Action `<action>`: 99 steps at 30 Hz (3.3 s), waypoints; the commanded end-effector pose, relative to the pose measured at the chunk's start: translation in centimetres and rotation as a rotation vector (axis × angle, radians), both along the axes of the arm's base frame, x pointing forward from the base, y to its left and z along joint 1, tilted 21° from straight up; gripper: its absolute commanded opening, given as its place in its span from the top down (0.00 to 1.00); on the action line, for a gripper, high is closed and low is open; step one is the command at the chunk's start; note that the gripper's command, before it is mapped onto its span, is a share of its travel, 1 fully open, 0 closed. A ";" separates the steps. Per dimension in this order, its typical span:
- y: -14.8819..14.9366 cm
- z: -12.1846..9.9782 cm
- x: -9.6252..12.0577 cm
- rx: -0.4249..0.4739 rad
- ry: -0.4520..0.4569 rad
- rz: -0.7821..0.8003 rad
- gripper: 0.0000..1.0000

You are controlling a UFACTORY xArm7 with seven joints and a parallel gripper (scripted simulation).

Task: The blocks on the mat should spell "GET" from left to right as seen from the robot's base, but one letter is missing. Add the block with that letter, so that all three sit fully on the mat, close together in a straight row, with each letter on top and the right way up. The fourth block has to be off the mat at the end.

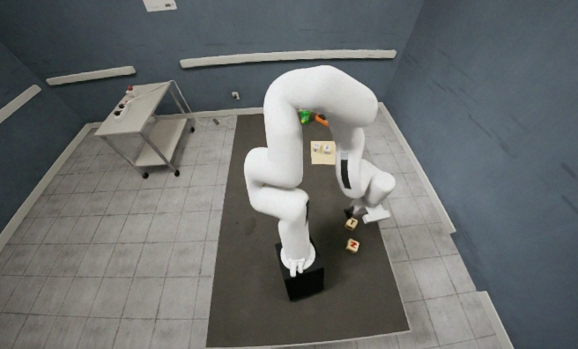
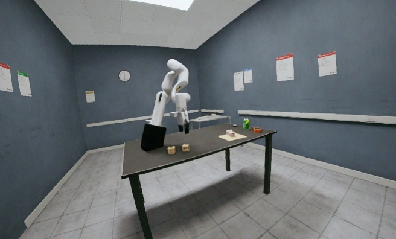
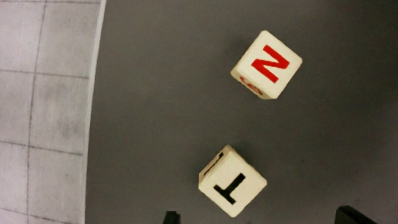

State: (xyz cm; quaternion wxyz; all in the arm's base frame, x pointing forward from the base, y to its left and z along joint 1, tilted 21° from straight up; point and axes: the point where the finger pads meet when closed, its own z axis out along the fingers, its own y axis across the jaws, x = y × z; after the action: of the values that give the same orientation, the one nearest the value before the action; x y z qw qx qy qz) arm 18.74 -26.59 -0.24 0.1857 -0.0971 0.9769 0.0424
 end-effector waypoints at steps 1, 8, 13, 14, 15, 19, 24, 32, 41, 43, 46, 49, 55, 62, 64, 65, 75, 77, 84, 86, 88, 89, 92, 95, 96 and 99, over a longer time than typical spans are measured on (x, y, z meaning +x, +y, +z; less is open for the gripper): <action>-0.1 -0.1 0.1 0.052 0.026 -0.127 0.00; -0.1 -0.3 0.1 0.108 0.045 -0.275 0.00; 0.0 -0.5 0.2 0.152 0.060 -0.389 0.00; 0.0 -0.5 0.2 0.160 0.063 -0.412 0.00; 0.0 -0.5 0.2 0.169 0.066 -0.434 0.00; 0.0 -0.6 0.2 0.201 0.077 -0.518 0.00; 0.0 -0.8 0.3 0.241 0.091 -0.626 0.00; 0.0 -1.0 0.4 0.310 0.115 -0.808 0.00; 0.1 -1.3 0.5 0.382 0.139 -1.000 0.00; 0.1 -1.4 0.5 0.398 0.145 -1.045 0.00; 0.1 -1.4 0.5 0.424 0.153 -1.114 0.00; 0.1 -1.5 0.6 0.449 0.162 -1.183 0.00; 0.1 -1.7 0.6 0.495 0.177 -1.306 0.00; 0.1 -1.9 0.7 0.554 0.196 -1.466 0.00; 0.1 -2.0 0.7 0.571 0.202 -1.512 0.00; 0.1 -2.0 0.7 0.580 0.204 -1.534 0.00; 0.1 -2.3 0.8 0.659 0.229 -1.750 0.00; 0.1 -2.4 0.8 0.676 0.234 -1.796 0.00; 0.1 -2.5 0.9 0.727 0.249 -1.933 0.00; 0.1 -2.6 0.9 0.741 0.254 -1.971 0.00; 0.1 -2.7 1.0 0.764 0.260 -2.034 0.00; 0.1 -2.7 1.0 0.771 0.262 -2.053 0.00; 0.1 -2.8 1.0 0.791 0.268 -2.107 0.00; 0.1 -2.8 1.0 0.803 0.271 -2.138 0.00; 0.1 -2.8 1.0 0.805 0.272 -2.144 0.00; 0.1 -2.8 1.0 0.807 0.272 -2.150 0.00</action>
State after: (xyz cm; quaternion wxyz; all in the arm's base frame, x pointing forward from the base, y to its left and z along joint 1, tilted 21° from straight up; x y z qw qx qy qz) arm 19.73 -26.42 -3.10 0.0404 0.8491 0.4942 0.1824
